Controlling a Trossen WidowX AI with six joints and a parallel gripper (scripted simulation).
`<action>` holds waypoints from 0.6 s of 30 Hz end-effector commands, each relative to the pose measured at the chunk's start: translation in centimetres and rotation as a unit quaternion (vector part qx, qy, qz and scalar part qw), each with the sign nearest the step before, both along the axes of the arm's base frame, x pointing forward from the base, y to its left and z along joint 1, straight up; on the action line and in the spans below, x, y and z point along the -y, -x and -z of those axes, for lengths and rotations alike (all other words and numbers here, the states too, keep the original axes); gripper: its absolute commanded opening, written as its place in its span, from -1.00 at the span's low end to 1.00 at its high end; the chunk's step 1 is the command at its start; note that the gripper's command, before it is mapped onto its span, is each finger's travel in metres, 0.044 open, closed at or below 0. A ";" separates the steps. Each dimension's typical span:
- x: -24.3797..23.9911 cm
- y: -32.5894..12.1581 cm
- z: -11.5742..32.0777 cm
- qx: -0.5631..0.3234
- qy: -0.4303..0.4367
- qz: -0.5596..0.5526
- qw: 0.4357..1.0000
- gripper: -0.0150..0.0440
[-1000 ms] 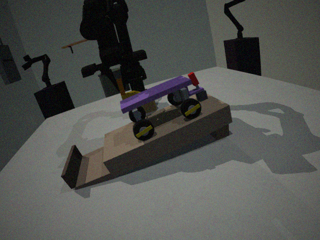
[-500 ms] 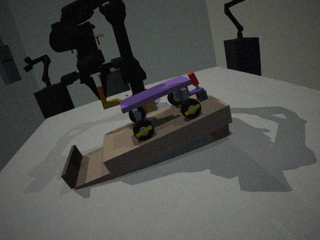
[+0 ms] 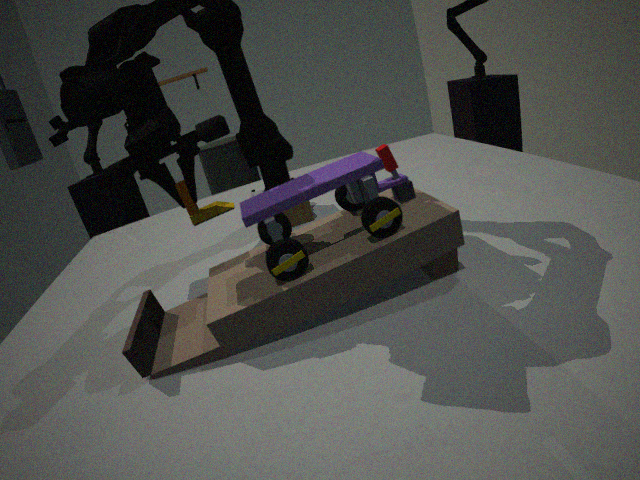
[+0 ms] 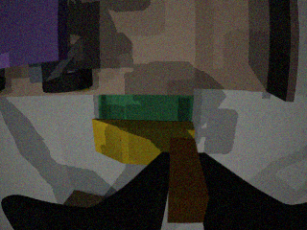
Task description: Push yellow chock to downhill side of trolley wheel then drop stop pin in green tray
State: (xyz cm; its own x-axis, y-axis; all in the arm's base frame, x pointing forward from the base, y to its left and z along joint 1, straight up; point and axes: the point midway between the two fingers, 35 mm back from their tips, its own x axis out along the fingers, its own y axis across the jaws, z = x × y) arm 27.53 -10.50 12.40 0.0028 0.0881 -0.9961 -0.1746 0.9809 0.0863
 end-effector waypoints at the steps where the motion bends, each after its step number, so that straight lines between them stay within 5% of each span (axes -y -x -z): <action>1: 0.0 -0.5 -0.1 0.003 -0.007 -0.004 1.000 -0.49; 18: -0.3 -3.1 1.2 0.004 -0.007 -0.004 1.000 -0.49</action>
State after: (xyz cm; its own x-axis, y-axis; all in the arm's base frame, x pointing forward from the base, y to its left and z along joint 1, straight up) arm 30.56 -10.29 11.75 0.0103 0.0974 -0.9952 -0.1869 0.9779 0.0937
